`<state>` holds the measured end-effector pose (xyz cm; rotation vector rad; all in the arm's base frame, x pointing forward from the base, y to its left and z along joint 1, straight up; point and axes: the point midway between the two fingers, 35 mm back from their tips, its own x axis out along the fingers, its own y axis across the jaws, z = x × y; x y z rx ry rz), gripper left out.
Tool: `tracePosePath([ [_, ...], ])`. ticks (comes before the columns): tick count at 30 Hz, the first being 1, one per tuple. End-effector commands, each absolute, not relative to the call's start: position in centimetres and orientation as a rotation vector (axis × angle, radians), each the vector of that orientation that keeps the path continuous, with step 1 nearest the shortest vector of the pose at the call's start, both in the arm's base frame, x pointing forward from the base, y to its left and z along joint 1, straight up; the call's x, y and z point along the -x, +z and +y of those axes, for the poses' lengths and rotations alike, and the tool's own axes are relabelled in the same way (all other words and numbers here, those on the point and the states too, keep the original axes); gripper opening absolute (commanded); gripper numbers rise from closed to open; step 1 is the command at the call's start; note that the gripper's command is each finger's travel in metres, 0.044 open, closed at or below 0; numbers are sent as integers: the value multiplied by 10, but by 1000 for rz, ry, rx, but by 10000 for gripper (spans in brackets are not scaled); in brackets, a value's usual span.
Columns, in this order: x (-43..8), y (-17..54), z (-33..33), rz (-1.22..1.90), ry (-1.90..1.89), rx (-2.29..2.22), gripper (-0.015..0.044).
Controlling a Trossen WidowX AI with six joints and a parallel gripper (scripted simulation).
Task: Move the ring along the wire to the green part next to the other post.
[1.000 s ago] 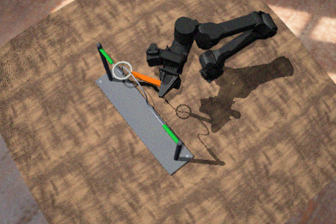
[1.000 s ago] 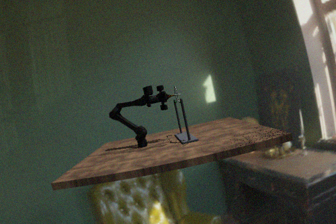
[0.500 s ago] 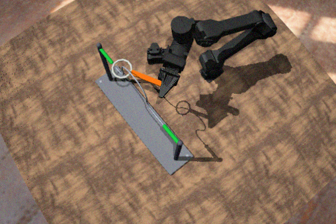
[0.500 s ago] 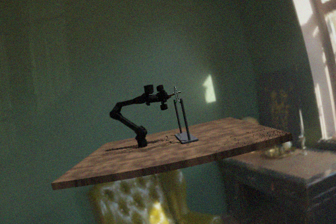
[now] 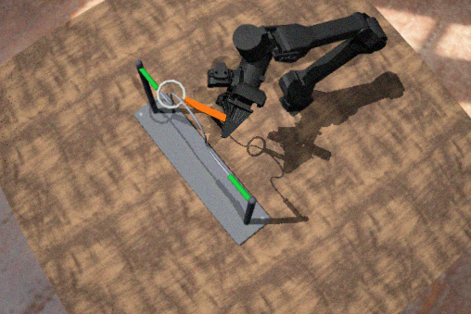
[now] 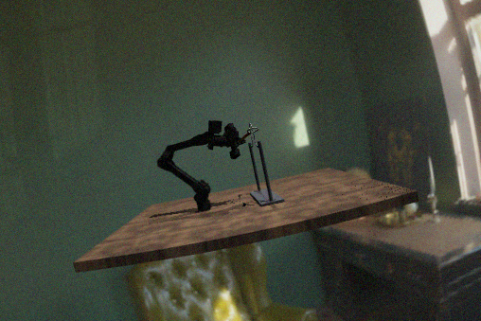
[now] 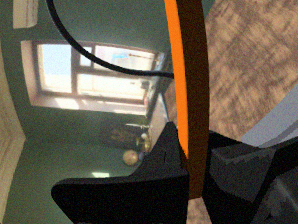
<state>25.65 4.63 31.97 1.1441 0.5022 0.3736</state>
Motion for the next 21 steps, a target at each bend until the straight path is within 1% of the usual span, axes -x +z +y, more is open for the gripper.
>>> tracePosePath([
  [1, -257, 317, 45, 505, 355, -1082, -150],
  [21, -258, 301, 34, 521, 258, -745, -150],
])
